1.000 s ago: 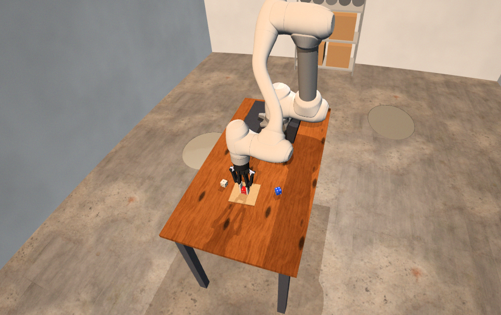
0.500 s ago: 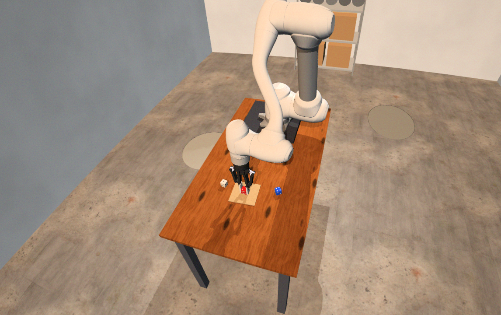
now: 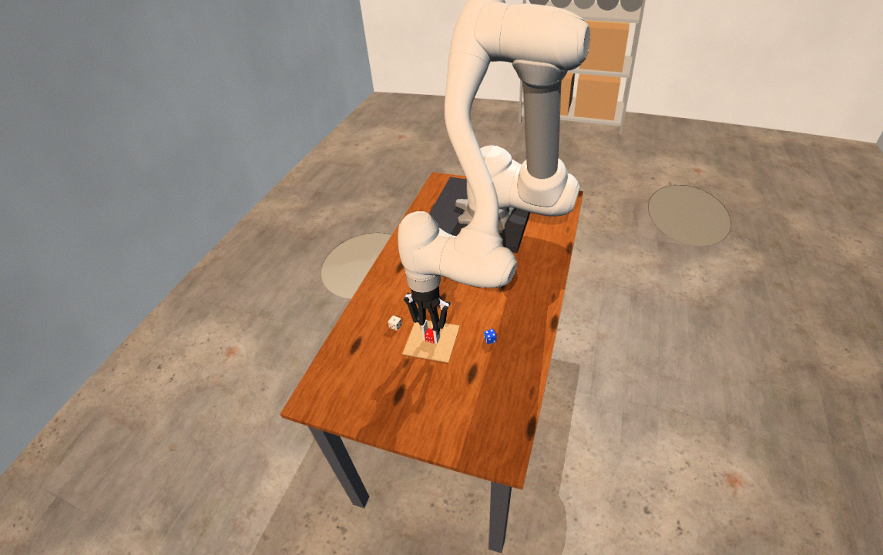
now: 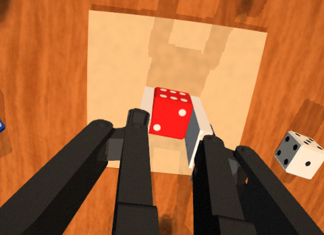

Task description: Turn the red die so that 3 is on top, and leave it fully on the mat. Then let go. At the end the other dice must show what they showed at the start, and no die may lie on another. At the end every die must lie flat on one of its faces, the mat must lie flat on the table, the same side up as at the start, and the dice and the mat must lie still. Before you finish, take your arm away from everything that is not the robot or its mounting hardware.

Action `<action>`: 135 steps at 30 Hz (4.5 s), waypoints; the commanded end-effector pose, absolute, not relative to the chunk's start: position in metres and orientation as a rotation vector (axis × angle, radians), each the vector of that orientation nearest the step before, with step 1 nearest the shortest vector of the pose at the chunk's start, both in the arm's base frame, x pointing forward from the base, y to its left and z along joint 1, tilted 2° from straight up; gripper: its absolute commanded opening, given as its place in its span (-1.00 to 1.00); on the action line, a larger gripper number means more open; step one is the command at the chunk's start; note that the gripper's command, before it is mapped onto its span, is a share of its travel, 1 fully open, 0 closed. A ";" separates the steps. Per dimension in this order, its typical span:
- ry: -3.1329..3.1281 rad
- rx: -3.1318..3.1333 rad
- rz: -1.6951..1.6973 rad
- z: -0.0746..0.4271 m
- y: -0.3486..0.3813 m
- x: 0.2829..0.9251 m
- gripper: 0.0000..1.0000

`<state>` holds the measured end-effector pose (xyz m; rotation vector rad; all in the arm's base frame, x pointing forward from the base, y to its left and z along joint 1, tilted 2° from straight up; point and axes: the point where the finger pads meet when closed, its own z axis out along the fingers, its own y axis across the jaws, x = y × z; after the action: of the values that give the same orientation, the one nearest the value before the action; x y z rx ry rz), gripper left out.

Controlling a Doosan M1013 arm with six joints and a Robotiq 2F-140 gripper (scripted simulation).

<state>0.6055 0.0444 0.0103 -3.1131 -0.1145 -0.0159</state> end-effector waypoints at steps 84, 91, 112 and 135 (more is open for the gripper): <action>-0.115 -3.113 -0.016 0.009 0.044 0.606 -0.68; -0.115 -3.113 -0.016 0.009 0.044 0.606 -0.58; -0.115 -3.113 -0.016 0.009 0.044 0.606 -0.44; -0.115 -3.113 -0.016 0.087 0.042 0.605 -0.44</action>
<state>0.6050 0.0428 0.0722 -3.1131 -0.1145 -0.0167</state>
